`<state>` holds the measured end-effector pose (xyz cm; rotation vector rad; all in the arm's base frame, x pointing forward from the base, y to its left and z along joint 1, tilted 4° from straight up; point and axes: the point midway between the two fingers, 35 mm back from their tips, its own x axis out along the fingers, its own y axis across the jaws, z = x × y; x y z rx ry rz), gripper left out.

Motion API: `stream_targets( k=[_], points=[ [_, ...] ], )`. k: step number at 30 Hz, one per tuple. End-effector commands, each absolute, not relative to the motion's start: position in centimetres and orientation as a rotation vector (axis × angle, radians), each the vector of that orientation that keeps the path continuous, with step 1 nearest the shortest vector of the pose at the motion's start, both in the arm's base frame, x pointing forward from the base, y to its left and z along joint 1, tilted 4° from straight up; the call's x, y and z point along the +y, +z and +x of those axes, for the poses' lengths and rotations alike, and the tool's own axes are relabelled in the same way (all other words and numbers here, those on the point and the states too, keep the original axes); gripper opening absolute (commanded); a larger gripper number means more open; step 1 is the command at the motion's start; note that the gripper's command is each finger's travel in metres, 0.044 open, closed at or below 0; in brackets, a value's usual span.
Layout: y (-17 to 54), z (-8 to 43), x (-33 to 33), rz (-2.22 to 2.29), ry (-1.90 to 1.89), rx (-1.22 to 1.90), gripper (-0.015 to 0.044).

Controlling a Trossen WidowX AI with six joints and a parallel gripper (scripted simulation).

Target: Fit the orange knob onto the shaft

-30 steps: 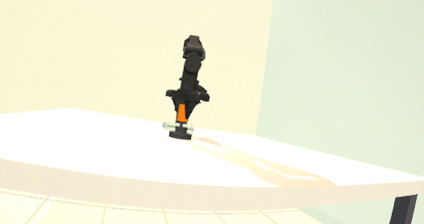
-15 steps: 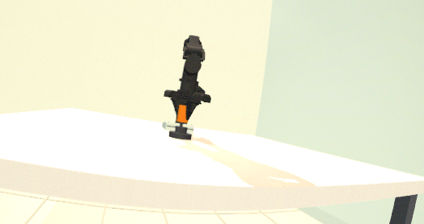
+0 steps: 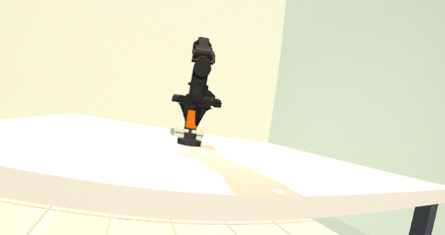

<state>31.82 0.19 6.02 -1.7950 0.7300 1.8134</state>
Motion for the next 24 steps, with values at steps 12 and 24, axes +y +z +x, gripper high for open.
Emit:
stream_targets(
  k=[12,24],
  points=[
    [6.44,31.99,0.20,-1.906,1.926,0.589,0.0000],
    [5.97,31.88,0.18,-1.930,1.953,0.554,0.0000]
  ],
)
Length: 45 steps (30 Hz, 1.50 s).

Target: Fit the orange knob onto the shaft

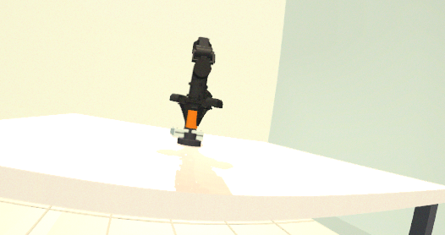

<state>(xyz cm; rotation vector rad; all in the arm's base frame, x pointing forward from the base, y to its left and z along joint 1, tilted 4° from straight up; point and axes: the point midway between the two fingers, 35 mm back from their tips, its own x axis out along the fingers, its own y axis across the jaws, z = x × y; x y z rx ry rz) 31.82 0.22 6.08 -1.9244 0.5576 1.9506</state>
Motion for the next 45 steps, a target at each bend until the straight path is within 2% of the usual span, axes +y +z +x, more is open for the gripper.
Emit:
stream_targets(
  k=[1,23,31,45],
  points=[
    [6.05,31.88,0.17,-1.930,1.953,0.554,0.0000],
    [6.51,31.93,0.20,-1.930,1.953,0.554,0.0000],
    [6.32,31.98,0.22,-2.052,2.083,0.361,0.0000],
    [6.02,31.90,0.18,-2.052,2.083,0.361,0.0000]
  ],
)
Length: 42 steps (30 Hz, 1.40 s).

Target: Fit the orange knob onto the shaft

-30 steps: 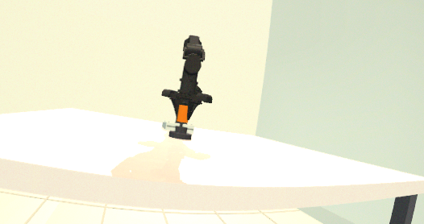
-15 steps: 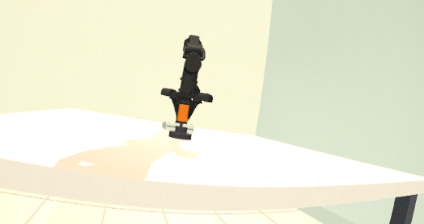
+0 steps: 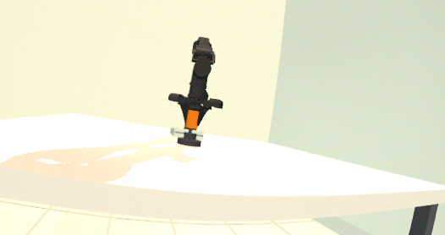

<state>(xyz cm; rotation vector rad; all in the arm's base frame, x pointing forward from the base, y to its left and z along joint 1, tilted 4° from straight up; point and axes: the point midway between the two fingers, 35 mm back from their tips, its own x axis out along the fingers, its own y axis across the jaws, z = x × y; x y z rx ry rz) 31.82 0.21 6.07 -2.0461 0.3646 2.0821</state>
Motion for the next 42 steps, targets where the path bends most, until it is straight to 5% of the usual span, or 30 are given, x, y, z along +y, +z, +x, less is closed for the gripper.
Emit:
stream_targets(
  k=[1,42],
  points=[
    [6.02,31.90,0.18,-2.052,2.083,0.361,0.0000],
    [6.01,31.87,0.18,-2.164,2.205,0.147,0.0000]
  ],
)
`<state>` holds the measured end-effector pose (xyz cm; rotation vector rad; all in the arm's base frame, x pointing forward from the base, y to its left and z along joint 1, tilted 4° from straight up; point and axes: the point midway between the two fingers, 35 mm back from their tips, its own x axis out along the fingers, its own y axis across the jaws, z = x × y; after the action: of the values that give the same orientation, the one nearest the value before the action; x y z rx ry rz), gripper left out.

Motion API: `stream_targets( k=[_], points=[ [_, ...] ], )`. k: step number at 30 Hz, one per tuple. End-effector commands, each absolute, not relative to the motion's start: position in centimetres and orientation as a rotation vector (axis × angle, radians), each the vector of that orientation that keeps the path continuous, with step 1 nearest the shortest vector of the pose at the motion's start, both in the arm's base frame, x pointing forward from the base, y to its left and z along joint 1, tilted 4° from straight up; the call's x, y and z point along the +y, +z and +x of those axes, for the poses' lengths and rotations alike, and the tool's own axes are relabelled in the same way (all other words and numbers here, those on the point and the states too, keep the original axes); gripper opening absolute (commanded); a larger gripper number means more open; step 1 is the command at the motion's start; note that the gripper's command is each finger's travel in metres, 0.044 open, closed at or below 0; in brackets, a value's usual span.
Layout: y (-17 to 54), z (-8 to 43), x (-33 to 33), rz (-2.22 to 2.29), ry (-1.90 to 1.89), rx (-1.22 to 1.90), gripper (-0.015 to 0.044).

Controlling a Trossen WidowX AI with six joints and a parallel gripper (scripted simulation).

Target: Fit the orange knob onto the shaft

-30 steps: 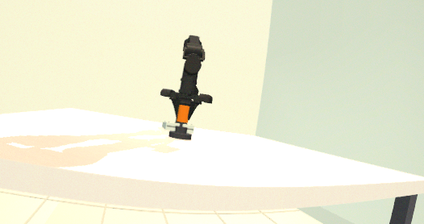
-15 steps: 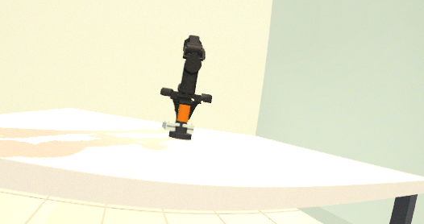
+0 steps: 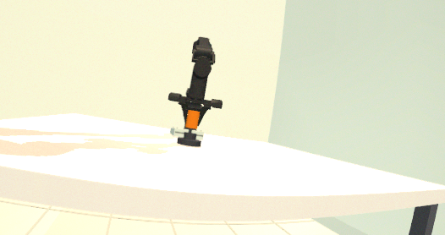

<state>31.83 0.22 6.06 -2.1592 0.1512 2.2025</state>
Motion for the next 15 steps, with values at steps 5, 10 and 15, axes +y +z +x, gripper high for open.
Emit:
stream_targets(
  k=[5,10,15],
  points=[
    [5.96,31.86,0.18,-2.164,2.205,0.147,0.0000],
    [5.96,31.86,0.18,-2.164,2.205,0.147,0.0000],
    [6.46,31.90,0.20,-2.164,2.205,0.147,0.0000]
  ],
)
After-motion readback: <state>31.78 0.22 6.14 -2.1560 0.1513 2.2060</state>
